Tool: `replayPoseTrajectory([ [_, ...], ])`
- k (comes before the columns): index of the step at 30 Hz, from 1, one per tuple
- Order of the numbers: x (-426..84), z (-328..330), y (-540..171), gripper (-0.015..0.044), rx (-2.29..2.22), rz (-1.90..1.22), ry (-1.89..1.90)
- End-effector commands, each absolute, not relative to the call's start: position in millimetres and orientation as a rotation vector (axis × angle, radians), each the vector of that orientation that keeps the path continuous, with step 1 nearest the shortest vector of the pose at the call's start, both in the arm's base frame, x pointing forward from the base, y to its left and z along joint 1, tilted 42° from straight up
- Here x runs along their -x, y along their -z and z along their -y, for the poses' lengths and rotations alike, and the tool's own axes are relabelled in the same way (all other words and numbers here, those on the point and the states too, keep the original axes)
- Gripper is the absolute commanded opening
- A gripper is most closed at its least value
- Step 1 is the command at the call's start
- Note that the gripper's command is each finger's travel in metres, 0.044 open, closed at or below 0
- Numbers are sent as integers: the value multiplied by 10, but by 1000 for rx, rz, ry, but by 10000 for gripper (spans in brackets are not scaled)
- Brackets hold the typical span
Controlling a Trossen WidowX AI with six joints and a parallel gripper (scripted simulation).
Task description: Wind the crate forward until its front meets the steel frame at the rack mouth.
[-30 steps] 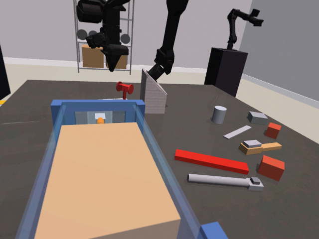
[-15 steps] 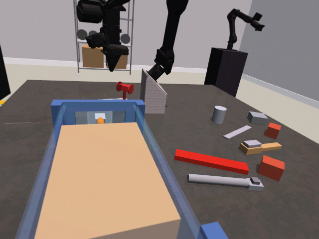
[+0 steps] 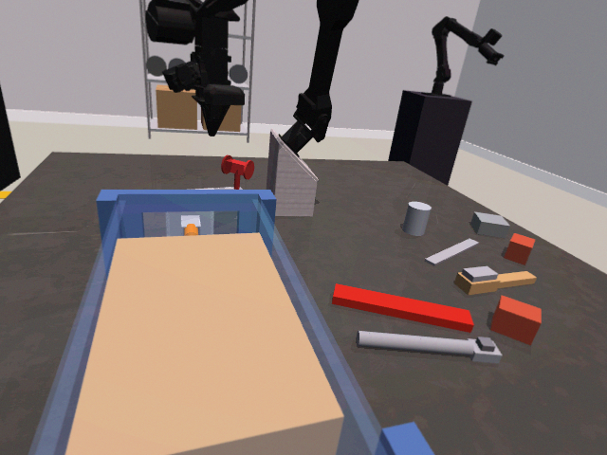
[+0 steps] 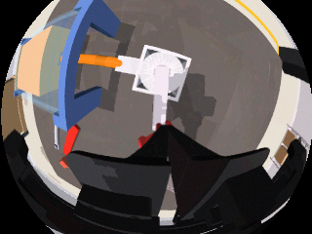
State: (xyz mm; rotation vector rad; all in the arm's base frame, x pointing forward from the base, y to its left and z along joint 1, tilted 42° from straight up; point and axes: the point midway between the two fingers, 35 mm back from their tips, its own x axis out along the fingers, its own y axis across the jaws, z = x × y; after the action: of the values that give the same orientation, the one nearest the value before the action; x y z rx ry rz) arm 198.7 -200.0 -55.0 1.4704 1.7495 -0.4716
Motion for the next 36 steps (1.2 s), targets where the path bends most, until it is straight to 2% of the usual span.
replayPoseTrajectory([
  [1, -1987, 1999, 551, 0, -1471, -1750, 472],
  [13, -1987, 1999, 551, 0, -1471, -1750, 472],
  [16, -1964, 1933, 514, 79, -1559, -1747, 594],
  [24, -1808, 1547, 342, 289, -2005, -1614, 1314],
  [30, -1793, 1515, 331, 440, -2038, -1593, 1376],
  [36, -1793, 1515, 331, 440, -2038, -1593, 1376],
])
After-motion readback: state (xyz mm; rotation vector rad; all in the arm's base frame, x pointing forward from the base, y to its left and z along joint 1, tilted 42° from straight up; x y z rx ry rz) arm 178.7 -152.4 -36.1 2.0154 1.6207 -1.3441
